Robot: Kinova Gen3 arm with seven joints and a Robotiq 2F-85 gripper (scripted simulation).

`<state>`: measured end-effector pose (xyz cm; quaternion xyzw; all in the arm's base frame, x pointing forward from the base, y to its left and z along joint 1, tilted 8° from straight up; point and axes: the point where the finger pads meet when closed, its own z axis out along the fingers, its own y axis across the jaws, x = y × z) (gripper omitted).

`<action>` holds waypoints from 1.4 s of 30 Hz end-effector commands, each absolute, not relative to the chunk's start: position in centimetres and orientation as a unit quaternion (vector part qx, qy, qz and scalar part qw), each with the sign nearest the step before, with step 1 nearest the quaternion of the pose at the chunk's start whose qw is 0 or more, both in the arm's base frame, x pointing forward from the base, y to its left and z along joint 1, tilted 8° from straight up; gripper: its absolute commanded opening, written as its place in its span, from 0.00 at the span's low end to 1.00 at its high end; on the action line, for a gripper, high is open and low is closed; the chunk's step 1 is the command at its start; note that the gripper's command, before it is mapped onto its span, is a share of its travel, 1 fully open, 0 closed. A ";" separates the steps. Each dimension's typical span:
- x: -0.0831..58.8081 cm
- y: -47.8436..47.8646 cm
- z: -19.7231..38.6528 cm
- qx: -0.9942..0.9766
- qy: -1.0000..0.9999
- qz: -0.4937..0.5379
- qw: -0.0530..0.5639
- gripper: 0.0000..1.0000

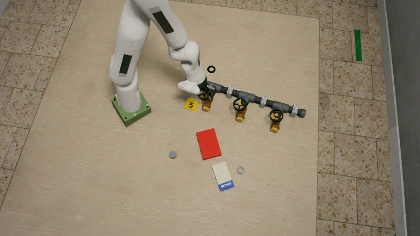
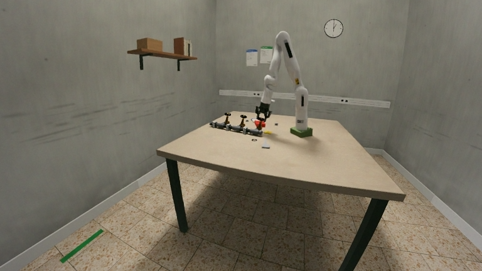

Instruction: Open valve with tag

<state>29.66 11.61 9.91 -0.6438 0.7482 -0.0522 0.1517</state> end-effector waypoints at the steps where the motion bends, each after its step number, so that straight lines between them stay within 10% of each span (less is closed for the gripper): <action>1: 29.7 11.6 10.0 -0.671 0.726 -0.050 0.141 0.64; 26: 29.7 11.6 10.0 -0.729 0.668 -0.062 0.136 0.64; 27: 29.7 11.6 10.0 -0.729 0.668 -0.062 0.136 1.00; 42: 29.7 11.6 10.0 -0.729 0.668 -0.062 0.136 1.00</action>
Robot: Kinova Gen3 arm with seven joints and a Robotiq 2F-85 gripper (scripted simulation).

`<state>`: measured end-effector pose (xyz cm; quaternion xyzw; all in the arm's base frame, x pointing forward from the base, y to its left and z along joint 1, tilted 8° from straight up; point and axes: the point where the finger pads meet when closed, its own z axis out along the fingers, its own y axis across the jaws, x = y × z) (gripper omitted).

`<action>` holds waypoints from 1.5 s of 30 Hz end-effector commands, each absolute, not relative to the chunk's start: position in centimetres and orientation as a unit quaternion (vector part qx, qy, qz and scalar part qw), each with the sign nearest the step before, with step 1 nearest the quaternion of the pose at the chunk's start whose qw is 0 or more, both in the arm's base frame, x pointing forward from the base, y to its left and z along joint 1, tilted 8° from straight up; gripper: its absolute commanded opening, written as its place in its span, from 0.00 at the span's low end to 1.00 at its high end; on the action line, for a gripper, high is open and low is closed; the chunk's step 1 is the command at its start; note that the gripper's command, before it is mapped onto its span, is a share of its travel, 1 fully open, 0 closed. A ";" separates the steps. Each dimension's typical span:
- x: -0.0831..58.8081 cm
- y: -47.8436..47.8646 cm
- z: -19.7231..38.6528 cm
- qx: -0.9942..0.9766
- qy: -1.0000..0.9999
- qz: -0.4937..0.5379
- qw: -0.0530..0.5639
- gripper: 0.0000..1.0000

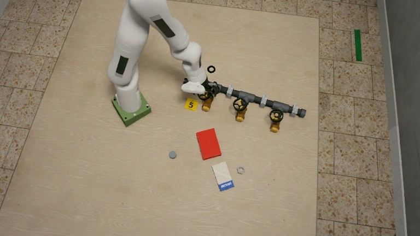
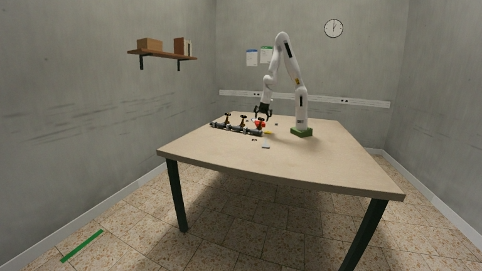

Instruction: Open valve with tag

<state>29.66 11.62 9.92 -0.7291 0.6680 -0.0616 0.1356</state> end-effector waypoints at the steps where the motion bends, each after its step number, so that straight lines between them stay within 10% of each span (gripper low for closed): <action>1: 29.7 11.6 10.0 -0.729 0.668 -0.062 0.136 1.00; 45: 29.7 11.6 10.0 -0.514 0.845 -0.022 0.148 1.00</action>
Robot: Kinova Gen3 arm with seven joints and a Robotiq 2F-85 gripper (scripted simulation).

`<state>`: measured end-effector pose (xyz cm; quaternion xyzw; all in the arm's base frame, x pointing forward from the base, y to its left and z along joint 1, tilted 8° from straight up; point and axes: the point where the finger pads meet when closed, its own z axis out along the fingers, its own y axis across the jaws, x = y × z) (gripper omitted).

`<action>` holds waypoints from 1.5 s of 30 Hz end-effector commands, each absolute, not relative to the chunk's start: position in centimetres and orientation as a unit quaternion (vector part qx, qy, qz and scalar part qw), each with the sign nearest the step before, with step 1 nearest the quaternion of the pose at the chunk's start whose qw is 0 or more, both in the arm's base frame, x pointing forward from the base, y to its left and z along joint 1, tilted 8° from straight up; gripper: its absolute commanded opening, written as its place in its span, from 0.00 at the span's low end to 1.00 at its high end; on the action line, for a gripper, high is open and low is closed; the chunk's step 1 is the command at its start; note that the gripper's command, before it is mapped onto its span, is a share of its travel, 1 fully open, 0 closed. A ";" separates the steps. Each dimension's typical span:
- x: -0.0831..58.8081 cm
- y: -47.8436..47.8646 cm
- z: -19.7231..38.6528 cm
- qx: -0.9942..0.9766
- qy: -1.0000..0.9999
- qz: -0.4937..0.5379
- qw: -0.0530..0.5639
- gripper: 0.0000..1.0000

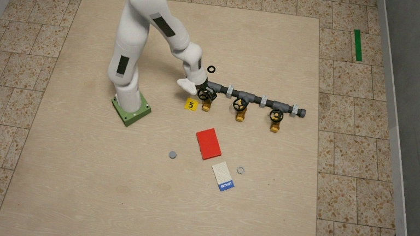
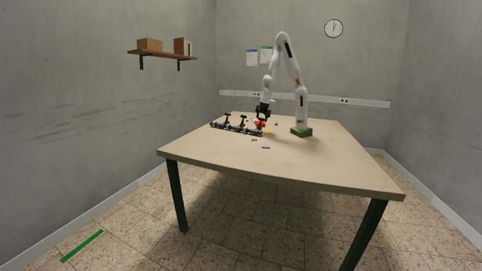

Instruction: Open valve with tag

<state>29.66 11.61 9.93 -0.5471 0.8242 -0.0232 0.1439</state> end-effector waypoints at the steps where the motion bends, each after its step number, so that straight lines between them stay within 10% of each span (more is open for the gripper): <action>1: 29.7 11.6 10.0 -0.497 0.855 -0.018 0.148 1.00; 45: 29.7 11.6 10.0 0.476 0.867 0.118 0.092 1.00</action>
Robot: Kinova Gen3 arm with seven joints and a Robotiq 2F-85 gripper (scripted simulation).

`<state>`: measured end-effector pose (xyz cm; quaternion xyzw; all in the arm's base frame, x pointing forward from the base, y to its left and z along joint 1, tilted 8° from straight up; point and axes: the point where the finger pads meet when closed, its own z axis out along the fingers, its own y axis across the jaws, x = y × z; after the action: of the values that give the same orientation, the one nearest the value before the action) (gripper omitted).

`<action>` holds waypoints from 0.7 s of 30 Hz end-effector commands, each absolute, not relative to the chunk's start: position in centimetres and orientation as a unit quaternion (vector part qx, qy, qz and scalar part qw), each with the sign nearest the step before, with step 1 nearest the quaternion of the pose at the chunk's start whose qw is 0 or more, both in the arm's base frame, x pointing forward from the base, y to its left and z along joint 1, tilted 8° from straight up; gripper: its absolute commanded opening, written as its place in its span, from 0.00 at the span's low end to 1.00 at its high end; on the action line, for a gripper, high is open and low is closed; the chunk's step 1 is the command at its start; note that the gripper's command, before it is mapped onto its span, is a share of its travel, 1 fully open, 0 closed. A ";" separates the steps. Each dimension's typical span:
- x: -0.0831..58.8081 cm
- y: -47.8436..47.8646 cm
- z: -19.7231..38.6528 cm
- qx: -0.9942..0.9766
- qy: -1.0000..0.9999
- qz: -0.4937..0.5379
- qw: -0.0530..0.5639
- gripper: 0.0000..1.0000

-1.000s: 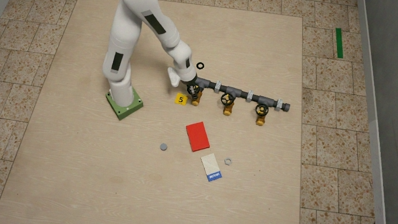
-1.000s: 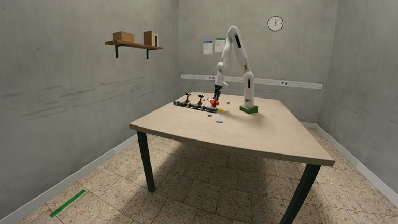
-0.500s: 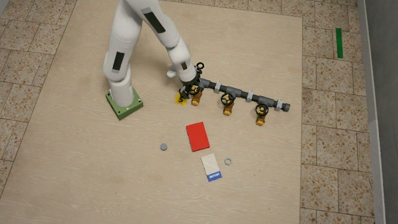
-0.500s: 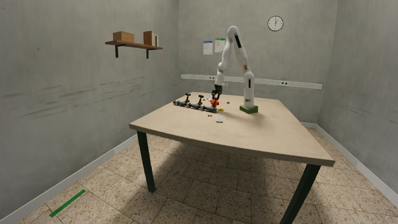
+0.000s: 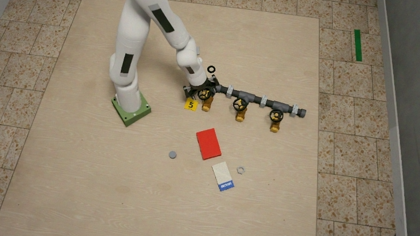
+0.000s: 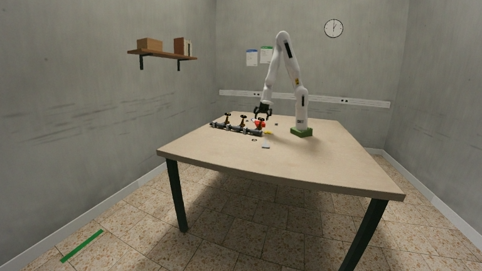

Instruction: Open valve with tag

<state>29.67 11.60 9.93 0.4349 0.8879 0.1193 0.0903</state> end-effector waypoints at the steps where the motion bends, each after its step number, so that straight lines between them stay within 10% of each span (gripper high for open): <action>1: 29.7 11.6 10.0 0.491 0.858 0.119 0.090 1.00; 21: 29.7 11.6 10.0 0.602 0.785 0.130 0.074 1.00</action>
<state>29.66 11.62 9.93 0.6007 0.7855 0.1297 0.0733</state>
